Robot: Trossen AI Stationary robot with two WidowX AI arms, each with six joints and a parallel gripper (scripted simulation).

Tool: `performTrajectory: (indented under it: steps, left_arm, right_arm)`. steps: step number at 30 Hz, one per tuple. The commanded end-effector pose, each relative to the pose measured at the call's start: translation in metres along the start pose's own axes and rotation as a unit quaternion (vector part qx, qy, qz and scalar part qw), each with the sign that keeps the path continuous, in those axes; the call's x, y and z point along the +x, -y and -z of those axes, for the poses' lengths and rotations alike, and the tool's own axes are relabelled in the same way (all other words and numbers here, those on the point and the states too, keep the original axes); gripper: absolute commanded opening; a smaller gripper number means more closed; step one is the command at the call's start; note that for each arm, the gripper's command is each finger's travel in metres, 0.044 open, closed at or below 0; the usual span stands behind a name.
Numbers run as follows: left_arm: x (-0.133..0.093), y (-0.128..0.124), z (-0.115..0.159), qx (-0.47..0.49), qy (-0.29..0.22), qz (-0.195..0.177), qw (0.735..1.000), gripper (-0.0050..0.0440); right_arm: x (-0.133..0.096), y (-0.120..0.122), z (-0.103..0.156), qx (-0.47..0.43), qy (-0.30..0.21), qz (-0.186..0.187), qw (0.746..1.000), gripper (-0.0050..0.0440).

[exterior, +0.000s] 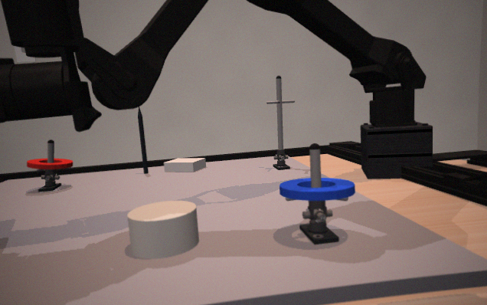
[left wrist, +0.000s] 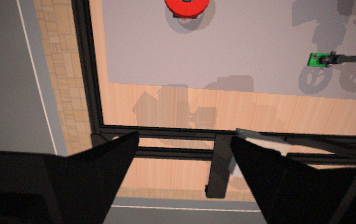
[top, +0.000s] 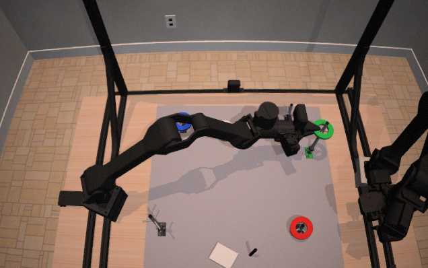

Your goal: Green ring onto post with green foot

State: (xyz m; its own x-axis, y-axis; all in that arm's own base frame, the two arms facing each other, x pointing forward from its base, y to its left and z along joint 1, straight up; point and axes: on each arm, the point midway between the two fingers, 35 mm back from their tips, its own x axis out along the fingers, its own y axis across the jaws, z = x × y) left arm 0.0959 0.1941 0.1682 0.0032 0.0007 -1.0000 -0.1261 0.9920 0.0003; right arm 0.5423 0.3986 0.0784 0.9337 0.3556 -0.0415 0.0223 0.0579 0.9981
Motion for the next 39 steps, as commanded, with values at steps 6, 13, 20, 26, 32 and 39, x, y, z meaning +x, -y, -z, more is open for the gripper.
performTrajectory:
  steps: [6, 13, 20, 26, 32, 39]
  left_arm:
    - [-0.0001, -0.0001, 0.0005, -0.002, -0.002, 0.0, 1.0, 0.04]
    - [-0.0001, -0.0001, 0.0005, -0.002, -0.002, 0.0, 1.0, 0.04]
    - [-0.0001, -0.0001, 0.0005, -0.002, -0.002, 0.0, 1.0, 0.04]
    - [-0.0001, -0.0001, 0.0005, -0.002, -0.002, 0.0, 1.0, 0.04]
    - [-0.0001, -0.0001, 0.0005, -0.002, -0.002, 0.0, 1.0, 0.04]
    - [-0.0001, -0.0001, 0.0005, -0.002, -0.002, 0.0, 1.0, 0.04]
  right_arm:
    - [0.0, 0.0, 0.0, 0.0, 0.0, 0.0, 1.0, 0.0024]
    - [0.0, 0.0, 0.0, 0.0, 0.0, 0.0, 1.0, 0.0144]
    - [0.0, 0.0, 0.0, 0.0, 0.0, 0.0, 1.0, 0.0312]
    - [0.0, 0.0, 0.0, 0.0, 0.0, 0.0, 1.0, 0.04]
    - [0.0, 0.0, 0.0, 0.0, 0.0, 0.0, 1.0, 0.04]
    - [0.0, 0.0, 0.0, 0.0, 0.0, 0.0, 1.0, 0.04]
